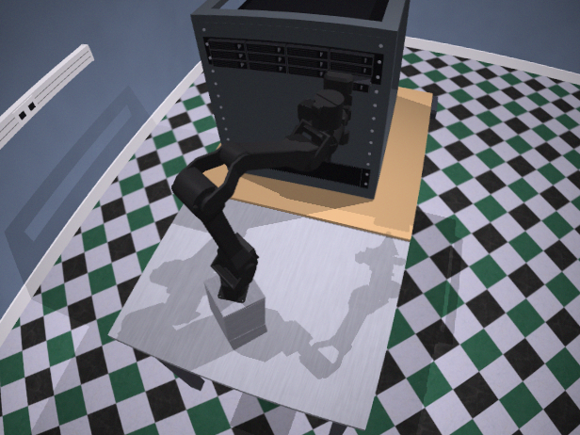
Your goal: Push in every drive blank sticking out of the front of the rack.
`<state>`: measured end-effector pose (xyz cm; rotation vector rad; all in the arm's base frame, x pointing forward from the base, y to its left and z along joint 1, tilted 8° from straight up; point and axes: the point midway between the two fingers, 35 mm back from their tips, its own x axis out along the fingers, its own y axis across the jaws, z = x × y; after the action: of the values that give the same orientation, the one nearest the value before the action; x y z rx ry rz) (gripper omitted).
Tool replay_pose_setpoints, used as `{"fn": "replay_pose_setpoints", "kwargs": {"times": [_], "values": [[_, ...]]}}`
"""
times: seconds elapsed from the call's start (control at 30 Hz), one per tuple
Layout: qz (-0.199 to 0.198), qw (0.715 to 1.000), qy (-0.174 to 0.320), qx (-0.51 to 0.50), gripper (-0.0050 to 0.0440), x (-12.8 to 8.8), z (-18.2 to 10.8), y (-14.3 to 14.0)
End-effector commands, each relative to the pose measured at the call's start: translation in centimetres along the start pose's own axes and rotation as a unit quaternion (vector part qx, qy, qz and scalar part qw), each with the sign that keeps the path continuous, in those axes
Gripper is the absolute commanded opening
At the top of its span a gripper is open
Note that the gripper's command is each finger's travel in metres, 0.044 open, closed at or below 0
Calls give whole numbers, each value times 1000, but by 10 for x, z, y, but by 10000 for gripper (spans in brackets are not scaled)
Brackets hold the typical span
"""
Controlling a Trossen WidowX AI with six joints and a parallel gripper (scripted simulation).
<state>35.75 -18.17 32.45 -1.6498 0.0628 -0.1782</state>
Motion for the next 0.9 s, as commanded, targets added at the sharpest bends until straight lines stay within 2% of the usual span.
{"fn": "replay_pose_setpoints", "kwargs": {"times": [0.0,0.87], "values": [[-12,1000,2,-6,-50,2,-1,-12],[-12,1000,2,-6,-50,8,-4,-17]]}}
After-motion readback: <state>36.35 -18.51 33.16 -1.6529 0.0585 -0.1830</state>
